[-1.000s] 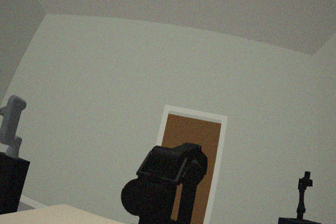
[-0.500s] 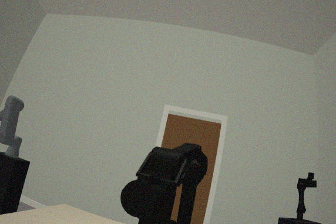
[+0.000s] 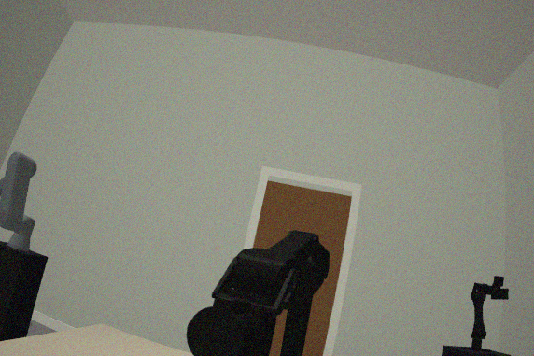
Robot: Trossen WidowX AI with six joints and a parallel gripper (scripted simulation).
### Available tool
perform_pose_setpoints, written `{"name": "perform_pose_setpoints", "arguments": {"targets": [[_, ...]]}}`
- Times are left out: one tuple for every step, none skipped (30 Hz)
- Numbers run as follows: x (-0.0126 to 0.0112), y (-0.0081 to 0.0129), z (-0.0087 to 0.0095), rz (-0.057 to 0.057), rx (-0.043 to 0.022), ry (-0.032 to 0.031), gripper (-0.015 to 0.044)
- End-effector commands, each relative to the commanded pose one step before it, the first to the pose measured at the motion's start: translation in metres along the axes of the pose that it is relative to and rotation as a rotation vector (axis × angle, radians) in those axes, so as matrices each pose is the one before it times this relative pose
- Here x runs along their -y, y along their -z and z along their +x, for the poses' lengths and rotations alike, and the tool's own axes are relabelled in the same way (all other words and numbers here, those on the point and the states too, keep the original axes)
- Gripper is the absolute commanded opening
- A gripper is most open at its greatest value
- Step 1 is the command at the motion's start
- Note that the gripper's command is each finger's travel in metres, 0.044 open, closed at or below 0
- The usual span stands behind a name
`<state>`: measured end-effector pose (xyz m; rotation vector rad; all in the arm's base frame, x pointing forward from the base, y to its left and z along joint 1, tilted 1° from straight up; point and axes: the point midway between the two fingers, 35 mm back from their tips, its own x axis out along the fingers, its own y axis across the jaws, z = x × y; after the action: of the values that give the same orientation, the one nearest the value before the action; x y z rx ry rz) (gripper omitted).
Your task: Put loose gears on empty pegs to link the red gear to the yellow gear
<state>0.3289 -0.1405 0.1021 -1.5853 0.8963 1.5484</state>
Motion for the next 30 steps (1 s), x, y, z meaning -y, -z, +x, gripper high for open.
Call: {"name": "perform_pose_setpoints", "arguments": {"targets": [[-0.00064, -0.00049, 0.00711, 0.0422, 0.00292, -0.00426, 0.0], [0.00009, -0.00005, 0.00158, 0.0181, 0.00001, 0.00001, 0.0], [0.00006, -0.00008, 0.00159, 0.0196, 0.00001, 0.00001, 0.0], [0.00003, -0.0001, 0.00158, 0.0206, 0.00001, 0.00001, 0.0], [0.0, -0.00011, 0.00158, 0.0212, 0.00001, 0.0, 0.0], [-0.00003, -0.00011, 0.00157, 0.0215, 0.00001, 0.0, 0.0], [-0.00007, -0.0001, 0.00156, 0.0214, 0.00001, 0.0, 0.0], [-0.0001, -0.00009, 0.00156, 0.021, 0.00001, 0.0, 0.0], [-0.00012, -0.00006, 0.00155, 0.0203, 0.00001, -0.00001, 0.0], [-0.00013, -0.00003, 0.00155, 0.0193, 0.0, -0.00001, 0.0], [-0.00013, 0.0, 0.00154, 0.018, 0.0, -0.00001, 0.0], [-0.00016, 0.00004, -0.00093, 0.0194, -0.00001, -0.00001, 0.0], [-0.00016, 0.00008, -0.00074, 0.0196, -0.00001, -0.00001, 0.0], [-0.00016, 0.00016, -0.00058, 0.0215, -0.00002, -0.00001, 0.0], [-0.0001, 0.00024, -0.00026, 0.0197, -0.00002, -0.00001, 0.0], [0.00004, 0.00026, 0.00021, 0.0102, -0.00002, 0.0, 0.0], [0.00004, 0.00004, 0.00011, -0.0006, 0.0, 0.0, 0.0], [0.00008, 0.00005, 0.00011, -0.0028, 0.0, 0.00001, 0.0], [0.00014, 0.00005, 0.00015, -0.0062, 0.0, 0.00001, 0.0], [0.00019, 0.00002, 0.00015, -0.0105, 0.0, 0.00001, 0.0], [0.00022, -0.00002, 0.00012, -0.0153, 0.0, 0.00002, 0.0], [0.00022, -0.00008, 0.0001, -0.019, 0.00001, 0.00001, 0.0], [0.00018, -0.00012, 0.00008, -0.0205, 0.00001, 0.00001, 0.0], [0.0001, -0.00011, 0.00004, -0.0161, 0.00001, 0.00001, 0.0], [0.00007, -0.00013, 0.00004, -0.0166, 0.00001, 0.0, 0.0], [0.00004, -0.00015, 0.00005, -0.0193, 0.00001, 0.0, 0.0], [0.00001, -0.00017, 0.00006, -0.0224, 0.00002, 0.0, 0.0], [-0.00003, -0.00017, 0.00003, -0.0249, 0.00002, 0.0, 0.0], [-0.00007, -0.00015, 0.00001, -0.0253, 0.00001, -0.00001, 0.0], [-0.0001, -0.00012, 0.00002, -0.0247, 0.00001, -0.00001, 0.0]]}}
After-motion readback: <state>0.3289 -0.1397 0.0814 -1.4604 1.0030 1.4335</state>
